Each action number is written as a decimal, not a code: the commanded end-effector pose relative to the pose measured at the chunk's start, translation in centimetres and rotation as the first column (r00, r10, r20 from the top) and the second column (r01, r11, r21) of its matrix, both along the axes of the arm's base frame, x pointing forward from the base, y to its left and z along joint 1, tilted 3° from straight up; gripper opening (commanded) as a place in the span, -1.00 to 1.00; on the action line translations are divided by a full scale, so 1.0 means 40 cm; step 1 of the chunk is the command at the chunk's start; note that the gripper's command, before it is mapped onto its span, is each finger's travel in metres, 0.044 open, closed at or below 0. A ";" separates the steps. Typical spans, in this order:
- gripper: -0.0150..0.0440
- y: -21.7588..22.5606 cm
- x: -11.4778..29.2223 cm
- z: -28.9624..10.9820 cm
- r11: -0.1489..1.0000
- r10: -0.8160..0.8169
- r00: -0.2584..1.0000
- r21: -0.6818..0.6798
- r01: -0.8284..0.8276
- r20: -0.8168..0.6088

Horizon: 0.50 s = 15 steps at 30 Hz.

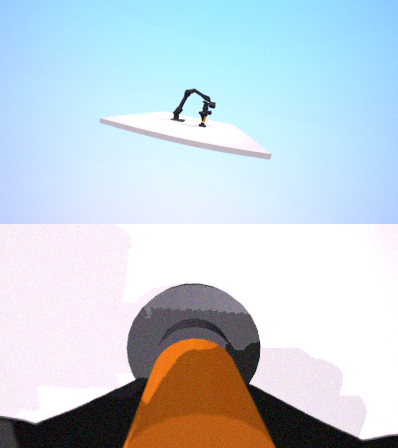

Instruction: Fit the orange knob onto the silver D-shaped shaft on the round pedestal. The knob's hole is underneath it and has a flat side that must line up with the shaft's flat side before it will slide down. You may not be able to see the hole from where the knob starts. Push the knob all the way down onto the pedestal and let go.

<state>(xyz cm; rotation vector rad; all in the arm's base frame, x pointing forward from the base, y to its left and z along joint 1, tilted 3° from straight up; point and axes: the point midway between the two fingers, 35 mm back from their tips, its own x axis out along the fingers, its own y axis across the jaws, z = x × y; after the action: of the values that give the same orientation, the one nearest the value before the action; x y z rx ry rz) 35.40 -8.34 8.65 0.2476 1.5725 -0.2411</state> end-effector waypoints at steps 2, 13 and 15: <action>-0.49 -0.001 0.000 -0.005 1.000 -0.002 1.000 -0.004 0.002 0.003; -0.49 0.001 -0.002 -0.033 1.000 0.000 1.000 -0.003 0.000 0.003; -0.49 0.001 -0.002 -0.037 1.000 0.000 1.000 -0.003 0.000 0.003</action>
<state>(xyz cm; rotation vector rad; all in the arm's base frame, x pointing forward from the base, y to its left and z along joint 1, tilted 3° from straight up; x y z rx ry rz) 35.31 -8.29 7.40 0.2465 1.5702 -0.2406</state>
